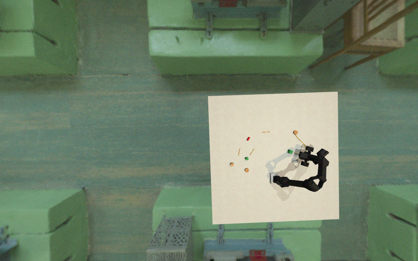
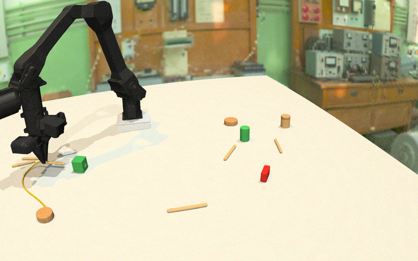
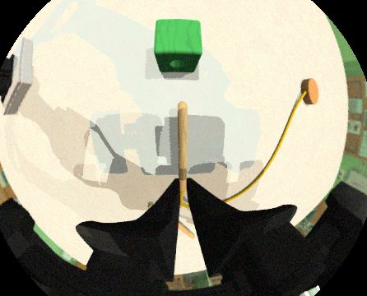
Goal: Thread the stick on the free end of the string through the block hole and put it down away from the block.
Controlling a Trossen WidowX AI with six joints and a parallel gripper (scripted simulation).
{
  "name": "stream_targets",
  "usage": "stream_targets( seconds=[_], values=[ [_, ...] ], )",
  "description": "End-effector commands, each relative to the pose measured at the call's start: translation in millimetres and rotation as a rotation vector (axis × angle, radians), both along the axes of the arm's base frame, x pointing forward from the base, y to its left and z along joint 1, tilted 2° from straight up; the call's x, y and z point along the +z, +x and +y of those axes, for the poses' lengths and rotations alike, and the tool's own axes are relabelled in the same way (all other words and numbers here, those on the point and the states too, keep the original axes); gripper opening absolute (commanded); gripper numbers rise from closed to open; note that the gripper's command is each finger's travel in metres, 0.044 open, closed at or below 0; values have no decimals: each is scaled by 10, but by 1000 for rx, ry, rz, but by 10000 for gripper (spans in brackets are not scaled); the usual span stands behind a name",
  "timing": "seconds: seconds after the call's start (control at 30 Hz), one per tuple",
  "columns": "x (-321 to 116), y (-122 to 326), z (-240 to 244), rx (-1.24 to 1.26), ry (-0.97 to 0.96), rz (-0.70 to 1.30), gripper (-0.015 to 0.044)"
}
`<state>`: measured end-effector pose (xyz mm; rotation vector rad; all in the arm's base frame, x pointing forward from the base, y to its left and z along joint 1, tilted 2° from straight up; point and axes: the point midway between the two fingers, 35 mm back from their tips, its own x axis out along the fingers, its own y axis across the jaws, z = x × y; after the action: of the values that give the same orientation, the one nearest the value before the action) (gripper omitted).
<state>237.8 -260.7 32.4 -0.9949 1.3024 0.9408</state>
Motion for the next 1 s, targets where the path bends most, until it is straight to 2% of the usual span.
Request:
stream_targets(
  seconds=[0.0,0.97],
  values=[
    [10,7,51,-3,-6,1,0],
    [8,77,371,-3,-7,1,0]
  ],
)
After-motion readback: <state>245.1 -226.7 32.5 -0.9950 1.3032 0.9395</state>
